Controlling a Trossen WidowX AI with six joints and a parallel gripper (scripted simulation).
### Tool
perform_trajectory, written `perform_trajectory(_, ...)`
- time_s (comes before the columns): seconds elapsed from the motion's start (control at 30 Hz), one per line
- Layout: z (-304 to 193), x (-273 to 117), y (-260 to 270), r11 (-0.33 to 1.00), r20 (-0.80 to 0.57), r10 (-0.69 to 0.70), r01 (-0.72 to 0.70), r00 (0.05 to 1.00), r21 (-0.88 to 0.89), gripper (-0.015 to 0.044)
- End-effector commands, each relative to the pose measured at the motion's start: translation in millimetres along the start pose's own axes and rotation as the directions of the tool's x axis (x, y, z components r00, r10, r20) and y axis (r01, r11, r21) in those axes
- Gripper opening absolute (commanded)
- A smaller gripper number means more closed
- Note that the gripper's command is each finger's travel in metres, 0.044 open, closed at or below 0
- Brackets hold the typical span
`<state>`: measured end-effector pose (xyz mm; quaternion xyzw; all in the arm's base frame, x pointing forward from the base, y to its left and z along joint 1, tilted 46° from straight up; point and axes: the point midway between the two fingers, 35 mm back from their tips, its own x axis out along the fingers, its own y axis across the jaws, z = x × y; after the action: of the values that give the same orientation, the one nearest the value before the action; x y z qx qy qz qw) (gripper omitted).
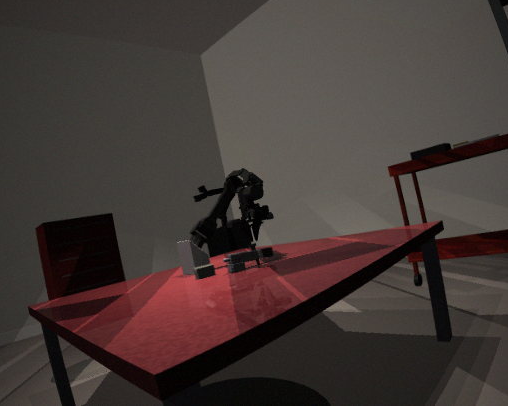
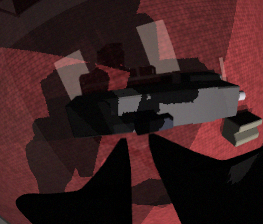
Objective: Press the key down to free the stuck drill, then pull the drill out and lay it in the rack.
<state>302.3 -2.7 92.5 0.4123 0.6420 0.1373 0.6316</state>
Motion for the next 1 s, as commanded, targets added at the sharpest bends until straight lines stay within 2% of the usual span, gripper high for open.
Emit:
perform_trajectory(0.0, 8.2, -29.3, -0.8, 1.000, 0.018, -0.002, 0.002, 1.000, -0.006, 0.0157)
perform_trajectory(0.13, 8.5, -65.8, -1.5, 1.000, 0.017, 0.000, 0.000, 1.000, -0.006, 0.0263)
perform_trajectory(0.23, 10.0, -60.6, -2.2, 1.000, 0.034, 0.004, -0.003, 0.999, -0.020, 0.0341)
perform_trajectory(0.37, 18.3, -47.0, -33.3, 0.958, 0.033, 0.000, 0.010, 0.999, -0.288, 0.0440)
perform_trajectory(0.5, 23.0, -29.6, -70.6, 0.811, 0.030, -0.004, 0.021, 1.000, -0.584, 0.0440)
perform_trajectory(0.67, 21.0, -6.6, -115.3, 0.506, 0.026, -0.006, 0.025, 1.000, -0.862, 0.0440)
perform_trajectory(0.83, 11.2, 16.8, -155.1, 0.125, 0.020, -0.004, 0.020, 1.000, -0.992, 0.0440)
perform_trajectory(0.9, 7.8, 22.6, -164.0, 0.027, 0.018, -0.003, 0.019, 1.000, -0.999, 0.0440)
perform_trajectory(0.97, 6.5, 24.6, -167.0, -0.007, 0.018, -0.003, 0.018, 1.000, -1.000, 0.0440)
